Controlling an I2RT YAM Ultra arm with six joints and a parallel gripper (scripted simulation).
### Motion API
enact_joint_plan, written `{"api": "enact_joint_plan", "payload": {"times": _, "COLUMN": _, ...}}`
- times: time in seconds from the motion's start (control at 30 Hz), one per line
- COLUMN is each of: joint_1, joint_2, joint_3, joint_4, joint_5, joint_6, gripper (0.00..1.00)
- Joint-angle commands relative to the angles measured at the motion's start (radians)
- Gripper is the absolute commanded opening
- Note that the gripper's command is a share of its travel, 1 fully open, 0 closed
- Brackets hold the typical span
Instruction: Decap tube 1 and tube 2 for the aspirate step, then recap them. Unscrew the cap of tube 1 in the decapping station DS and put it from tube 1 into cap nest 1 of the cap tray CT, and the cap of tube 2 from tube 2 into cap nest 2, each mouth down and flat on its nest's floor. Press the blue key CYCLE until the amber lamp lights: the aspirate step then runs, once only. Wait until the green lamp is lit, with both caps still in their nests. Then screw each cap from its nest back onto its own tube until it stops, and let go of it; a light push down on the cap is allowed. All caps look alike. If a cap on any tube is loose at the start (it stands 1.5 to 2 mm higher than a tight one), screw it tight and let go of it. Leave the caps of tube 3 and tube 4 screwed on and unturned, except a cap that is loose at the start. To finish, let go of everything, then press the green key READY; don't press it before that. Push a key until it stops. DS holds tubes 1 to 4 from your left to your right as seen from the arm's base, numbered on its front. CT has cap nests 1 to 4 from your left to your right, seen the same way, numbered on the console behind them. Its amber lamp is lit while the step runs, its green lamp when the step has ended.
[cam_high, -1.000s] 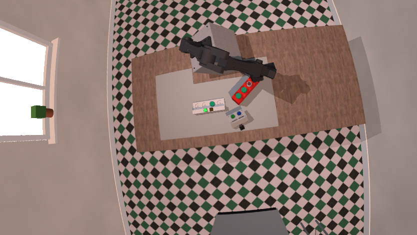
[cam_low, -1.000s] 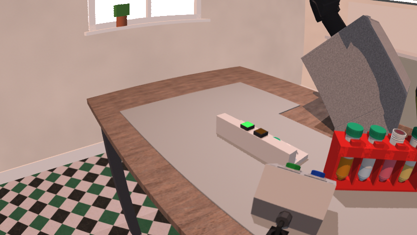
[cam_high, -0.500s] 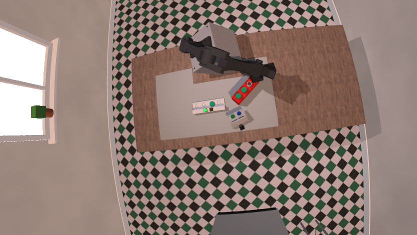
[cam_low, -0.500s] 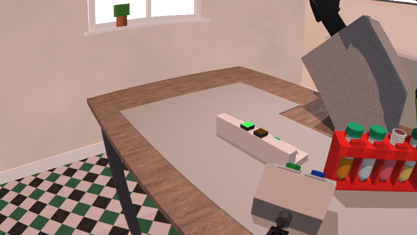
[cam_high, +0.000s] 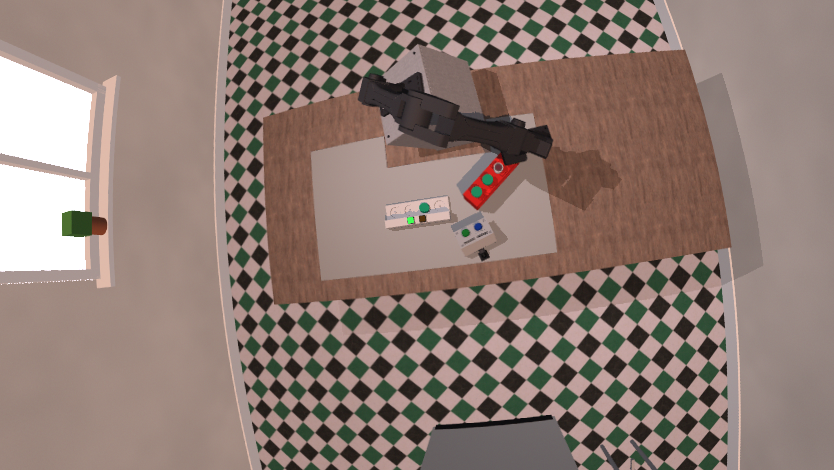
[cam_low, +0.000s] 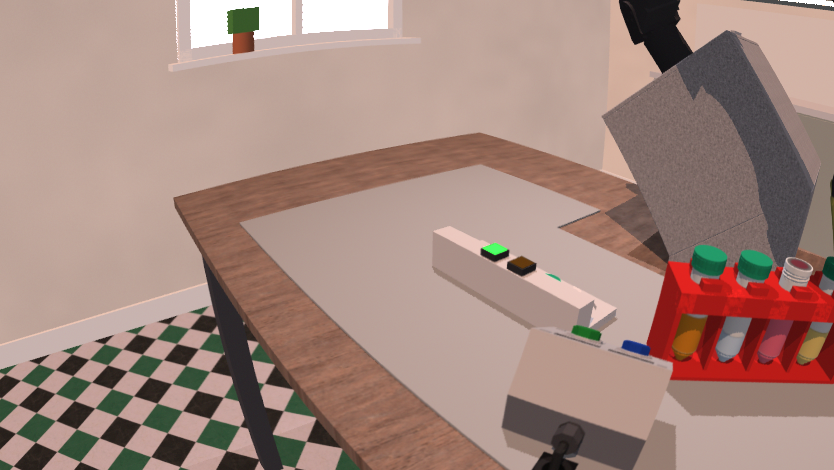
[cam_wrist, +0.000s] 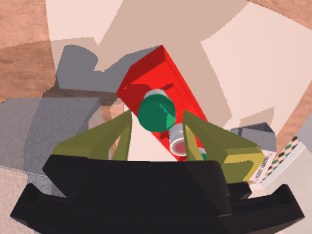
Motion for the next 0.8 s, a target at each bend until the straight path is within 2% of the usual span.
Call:
{"api": "enact_joint_plan", "payload": {"times": 0.0, "joint_1": 0.003, "joint_2": -0.008, "joint_3": 0.002, "joint_4": 0.001, "joint_5": 0.000, "joint_6": -0.001, "gripper": 0.49}}
{"api": "enact_joint_plan", "payload": {"times": 0.1, "joint_1": 0.003, "joint_2": -0.008, "joint_3": 0.002, "joint_4": 0.001, "joint_5": 0.000, "joint_6": -0.001, "gripper": 0.49}}
{"api": "enact_joint_plan", "payload": {"times": 0.33, "joint_1": -0.001, "joint_2": -0.001, "joint_3": 0.000, "joint_4": 0.012, "joint_5": 0.002, "joint_6": 0.257, "gripper": 0.49}}
{"api": "enact_joint_plan", "payload": {"times": 0.77, "joint_1": -0.007, "joint_2": 0.009, "joint_3": -0.001, "joint_4": 0.025, "joint_5": 0.005, "joint_6": 0.251, "gripper": 0.49}}
